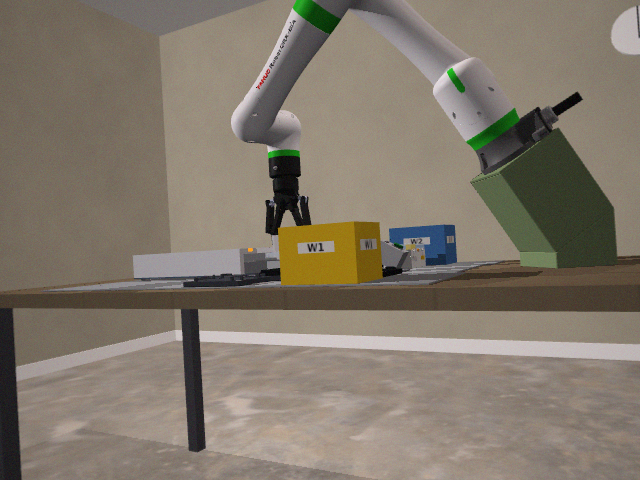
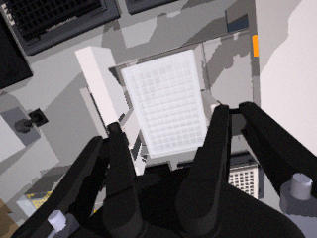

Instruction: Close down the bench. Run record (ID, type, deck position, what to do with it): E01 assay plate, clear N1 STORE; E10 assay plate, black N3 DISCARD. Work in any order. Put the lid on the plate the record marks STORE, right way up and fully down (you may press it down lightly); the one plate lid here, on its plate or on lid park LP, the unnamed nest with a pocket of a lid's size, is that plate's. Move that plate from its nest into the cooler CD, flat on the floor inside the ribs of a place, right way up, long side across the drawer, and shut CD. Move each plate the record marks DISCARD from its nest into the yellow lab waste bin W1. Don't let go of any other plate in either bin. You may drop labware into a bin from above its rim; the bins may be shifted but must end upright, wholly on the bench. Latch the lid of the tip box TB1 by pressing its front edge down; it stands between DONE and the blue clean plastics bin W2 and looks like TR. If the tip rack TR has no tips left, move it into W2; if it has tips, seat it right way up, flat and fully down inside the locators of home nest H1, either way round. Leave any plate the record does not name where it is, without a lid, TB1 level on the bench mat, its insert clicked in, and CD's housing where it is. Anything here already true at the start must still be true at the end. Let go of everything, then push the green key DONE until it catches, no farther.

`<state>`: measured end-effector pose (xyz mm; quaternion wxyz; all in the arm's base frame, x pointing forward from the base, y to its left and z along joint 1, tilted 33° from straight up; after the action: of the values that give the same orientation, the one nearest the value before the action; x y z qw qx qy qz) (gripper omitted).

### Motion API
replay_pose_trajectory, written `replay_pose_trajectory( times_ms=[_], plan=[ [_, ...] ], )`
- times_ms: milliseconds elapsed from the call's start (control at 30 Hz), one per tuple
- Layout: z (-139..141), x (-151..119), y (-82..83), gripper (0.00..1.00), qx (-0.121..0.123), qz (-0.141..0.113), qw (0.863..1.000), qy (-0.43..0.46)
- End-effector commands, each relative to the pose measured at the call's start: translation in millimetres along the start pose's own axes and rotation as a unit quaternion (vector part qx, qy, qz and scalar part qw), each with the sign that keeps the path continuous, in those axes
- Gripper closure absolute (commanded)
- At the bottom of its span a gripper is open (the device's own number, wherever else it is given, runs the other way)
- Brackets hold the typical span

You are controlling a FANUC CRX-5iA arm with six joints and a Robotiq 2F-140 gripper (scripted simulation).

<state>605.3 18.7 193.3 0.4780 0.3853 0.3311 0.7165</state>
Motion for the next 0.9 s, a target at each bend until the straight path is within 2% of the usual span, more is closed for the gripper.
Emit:
replay_pose_trajectory(
  times_ms=[0, 533, 867],
  plan=[
    [0.2, -0.1, -4.1, 1.0, 0.0, 0.0, 1.0, 0.0],
    [0.2, -0.1, -22.3, 1.0, 0.0, 0.0, 1.0, 0.0],
    [0.2, -0.1, -22.3, 1.0, 0.0, 0.0, 1.0, 0.0]
  ],
)
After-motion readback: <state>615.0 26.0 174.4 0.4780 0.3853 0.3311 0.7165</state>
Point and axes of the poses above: the point where the finger pads meet when closed, its own y axis back along the fingers, its own z axis across the jaws, x = y × z, the point moved 8 cm from there along y, back along the fingers, and after that the axes turned 9 degrees about y, right-handed, at the moved point
